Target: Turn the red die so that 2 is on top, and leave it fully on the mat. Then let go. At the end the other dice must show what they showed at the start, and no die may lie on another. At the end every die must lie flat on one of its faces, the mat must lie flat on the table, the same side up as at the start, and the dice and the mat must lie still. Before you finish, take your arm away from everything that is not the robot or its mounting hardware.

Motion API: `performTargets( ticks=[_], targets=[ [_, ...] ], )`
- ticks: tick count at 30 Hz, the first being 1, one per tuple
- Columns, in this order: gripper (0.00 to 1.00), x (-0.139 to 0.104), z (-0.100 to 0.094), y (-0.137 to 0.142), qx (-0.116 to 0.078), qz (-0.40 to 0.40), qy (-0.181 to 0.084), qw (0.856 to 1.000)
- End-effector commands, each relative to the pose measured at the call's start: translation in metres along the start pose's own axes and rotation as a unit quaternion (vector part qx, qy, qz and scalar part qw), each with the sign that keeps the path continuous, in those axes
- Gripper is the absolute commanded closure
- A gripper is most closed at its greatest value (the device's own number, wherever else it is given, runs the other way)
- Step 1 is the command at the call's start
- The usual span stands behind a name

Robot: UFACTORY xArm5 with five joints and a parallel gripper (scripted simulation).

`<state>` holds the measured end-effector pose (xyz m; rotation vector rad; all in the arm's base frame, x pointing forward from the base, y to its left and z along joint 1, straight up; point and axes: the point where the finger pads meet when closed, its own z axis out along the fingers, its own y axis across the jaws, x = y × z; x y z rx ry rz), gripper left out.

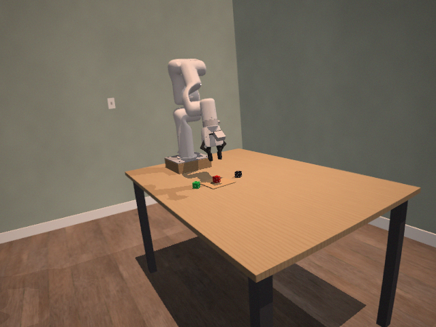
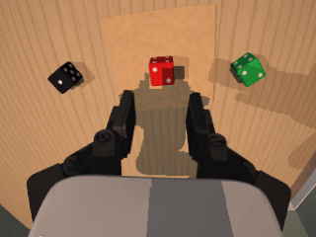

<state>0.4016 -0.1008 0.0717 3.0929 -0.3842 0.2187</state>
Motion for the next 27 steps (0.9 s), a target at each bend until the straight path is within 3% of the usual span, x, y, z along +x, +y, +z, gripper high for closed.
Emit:
performTargets(
  ticks=[1,9,10,27],
  targets=[
    [0.53,0.0071,0.0000,0.0002,0.000,0.000,-0.059,0.998],
    [0.53,0.0082,-0.0007,0.0002,0.000,0.000,-0.071,0.997],
    [0.00,0.0082,-0.0007,0.0002,0.000,0.000,-0.071,0.997],
    [0.00,0.0089,-0.0057,0.0002,0.000,0.000,-0.071,0.997]
  ],
)
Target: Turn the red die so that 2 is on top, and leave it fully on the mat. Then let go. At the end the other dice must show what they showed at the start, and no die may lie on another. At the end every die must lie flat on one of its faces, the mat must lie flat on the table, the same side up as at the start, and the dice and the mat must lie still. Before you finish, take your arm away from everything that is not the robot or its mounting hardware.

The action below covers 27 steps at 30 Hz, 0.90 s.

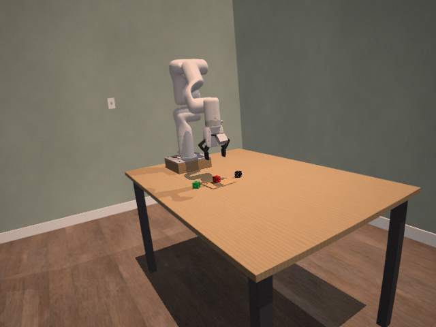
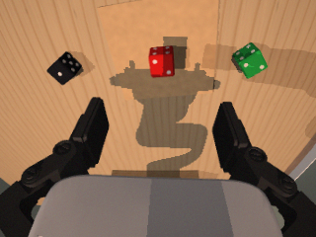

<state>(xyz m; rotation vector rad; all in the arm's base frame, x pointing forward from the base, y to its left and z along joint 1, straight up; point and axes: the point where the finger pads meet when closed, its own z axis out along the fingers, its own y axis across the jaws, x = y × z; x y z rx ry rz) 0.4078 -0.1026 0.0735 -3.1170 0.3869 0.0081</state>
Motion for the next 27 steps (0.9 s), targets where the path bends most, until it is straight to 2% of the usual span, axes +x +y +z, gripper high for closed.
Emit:
performTargets(
  ticks=[1,10,12,18,27],
  targets=[
    [0.00,0.001,-0.007,0.000,0.000,0.000,0.002,1.000],
    [0.00,0.001,-0.036,0.000,0.000,0.000,0.002,1.000],
    [0.00,0.001,-0.036,0.000,0.000,0.000,0.002,1.000],
    [0.00,0.001,-0.053,0.000,0.000,0.000,0.002,1.000],
    [0.00,0.001,-0.058,0.000,0.000,0.000,0.002,1.000]
  ],
)
